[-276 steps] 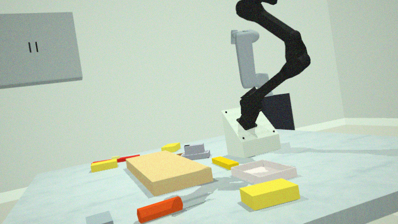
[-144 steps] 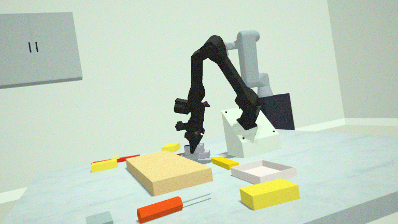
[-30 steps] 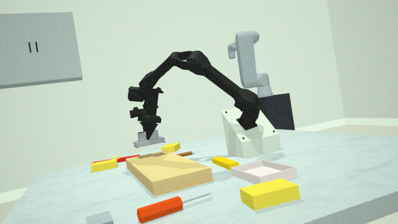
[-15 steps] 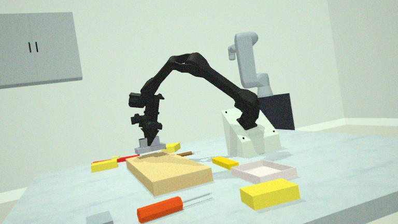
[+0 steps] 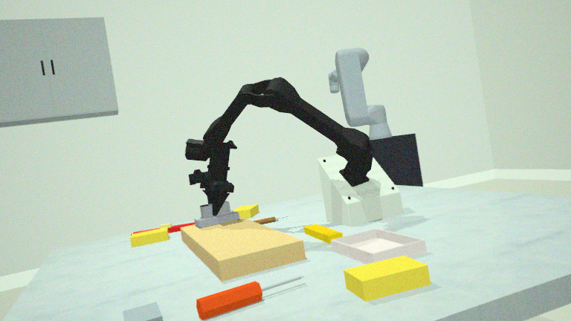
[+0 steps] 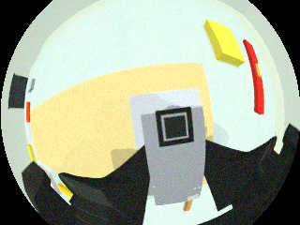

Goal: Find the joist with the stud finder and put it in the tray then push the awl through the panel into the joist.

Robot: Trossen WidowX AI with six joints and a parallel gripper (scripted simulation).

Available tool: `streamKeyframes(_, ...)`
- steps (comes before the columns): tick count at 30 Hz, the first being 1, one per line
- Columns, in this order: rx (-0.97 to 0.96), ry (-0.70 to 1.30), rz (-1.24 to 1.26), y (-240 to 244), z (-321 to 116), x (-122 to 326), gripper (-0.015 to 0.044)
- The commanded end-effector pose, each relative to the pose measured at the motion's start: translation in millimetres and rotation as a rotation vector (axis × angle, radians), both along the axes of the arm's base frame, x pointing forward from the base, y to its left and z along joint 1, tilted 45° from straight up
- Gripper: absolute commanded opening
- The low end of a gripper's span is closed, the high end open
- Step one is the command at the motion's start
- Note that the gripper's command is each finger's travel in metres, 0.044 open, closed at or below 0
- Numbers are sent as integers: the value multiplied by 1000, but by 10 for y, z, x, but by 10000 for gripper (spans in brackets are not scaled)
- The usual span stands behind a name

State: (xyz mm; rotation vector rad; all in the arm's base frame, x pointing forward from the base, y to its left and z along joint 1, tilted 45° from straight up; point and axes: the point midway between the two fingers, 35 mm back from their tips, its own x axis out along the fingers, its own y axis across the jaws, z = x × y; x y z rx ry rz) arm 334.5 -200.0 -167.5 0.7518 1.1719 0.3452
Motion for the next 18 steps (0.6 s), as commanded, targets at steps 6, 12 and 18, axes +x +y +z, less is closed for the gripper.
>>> streamKeyframes(6,7,-2,-8,114,86,26,0)
streamKeyframes(12,8,-2,-8,251,216,53,0)
streamKeyframes(18,10,-2,-8,388,347,81,0)
